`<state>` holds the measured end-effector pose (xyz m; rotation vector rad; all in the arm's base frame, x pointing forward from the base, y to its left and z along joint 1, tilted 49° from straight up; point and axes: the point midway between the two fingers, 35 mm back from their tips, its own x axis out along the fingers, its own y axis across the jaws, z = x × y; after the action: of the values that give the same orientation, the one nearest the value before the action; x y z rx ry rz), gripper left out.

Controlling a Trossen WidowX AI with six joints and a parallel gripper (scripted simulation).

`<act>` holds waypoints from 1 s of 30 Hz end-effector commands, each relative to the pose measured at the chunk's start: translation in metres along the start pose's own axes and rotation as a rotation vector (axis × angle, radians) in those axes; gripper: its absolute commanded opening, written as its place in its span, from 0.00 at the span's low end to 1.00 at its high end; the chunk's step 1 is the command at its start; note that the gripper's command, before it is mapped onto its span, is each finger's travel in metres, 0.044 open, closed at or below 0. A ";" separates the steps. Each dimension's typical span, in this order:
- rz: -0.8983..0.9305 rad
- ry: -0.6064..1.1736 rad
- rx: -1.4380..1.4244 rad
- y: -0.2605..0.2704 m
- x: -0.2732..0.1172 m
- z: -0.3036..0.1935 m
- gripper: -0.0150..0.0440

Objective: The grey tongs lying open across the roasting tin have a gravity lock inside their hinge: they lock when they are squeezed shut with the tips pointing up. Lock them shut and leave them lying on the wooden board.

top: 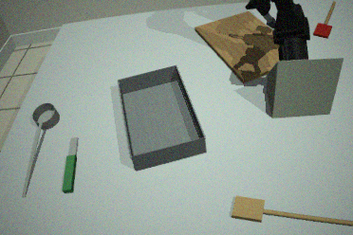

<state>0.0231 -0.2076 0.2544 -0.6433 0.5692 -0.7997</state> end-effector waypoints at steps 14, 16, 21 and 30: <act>0.106 0.208 0.116 0.008 0.019 -0.006 0.00; 0.117 0.238 0.126 0.009 0.021 -0.007 0.00; 0.138 0.308 0.144 0.011 0.025 -0.008 0.00; 0.160 0.440 0.158 0.015 0.029 -0.009 0.00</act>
<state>0.0386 -0.2250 0.2304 -0.2849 0.9087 -0.8219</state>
